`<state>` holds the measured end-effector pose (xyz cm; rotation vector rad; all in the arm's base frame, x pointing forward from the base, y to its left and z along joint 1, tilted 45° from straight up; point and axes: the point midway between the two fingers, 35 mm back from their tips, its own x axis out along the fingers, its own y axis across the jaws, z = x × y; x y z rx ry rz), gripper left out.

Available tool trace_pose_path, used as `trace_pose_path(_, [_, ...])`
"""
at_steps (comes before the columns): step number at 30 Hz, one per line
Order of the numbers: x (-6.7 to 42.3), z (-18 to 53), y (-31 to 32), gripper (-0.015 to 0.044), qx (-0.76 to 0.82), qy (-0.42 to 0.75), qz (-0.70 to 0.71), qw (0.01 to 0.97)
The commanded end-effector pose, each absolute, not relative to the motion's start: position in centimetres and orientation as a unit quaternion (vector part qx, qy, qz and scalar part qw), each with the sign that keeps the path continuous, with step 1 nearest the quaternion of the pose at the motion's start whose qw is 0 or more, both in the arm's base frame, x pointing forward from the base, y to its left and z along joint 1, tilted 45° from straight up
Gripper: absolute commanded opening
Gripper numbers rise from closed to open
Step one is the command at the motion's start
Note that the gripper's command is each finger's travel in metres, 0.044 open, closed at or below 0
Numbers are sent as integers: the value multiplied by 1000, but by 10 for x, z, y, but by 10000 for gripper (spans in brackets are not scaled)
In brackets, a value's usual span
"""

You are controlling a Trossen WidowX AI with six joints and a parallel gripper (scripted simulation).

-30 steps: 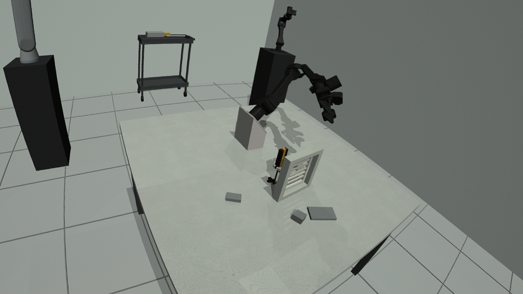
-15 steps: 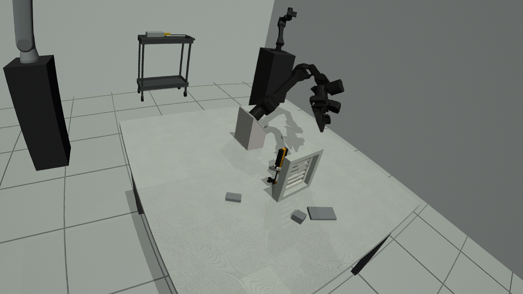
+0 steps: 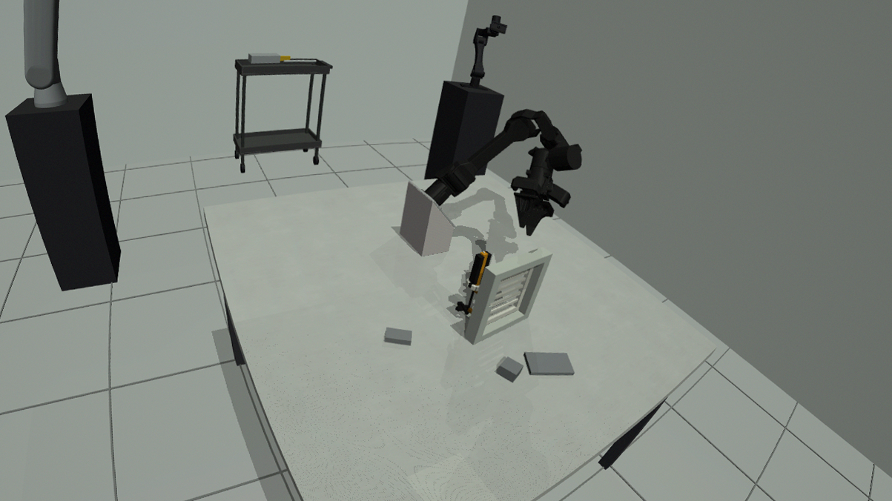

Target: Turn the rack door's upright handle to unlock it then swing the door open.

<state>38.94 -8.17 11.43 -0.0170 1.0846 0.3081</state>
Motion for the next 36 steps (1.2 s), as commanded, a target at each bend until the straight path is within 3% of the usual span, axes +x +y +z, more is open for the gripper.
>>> trace_pose_path(1, [388,100,-85,298,11,541,171,824])
trace_pose_path(36, [359,23,-106,298,212,639,321,666])
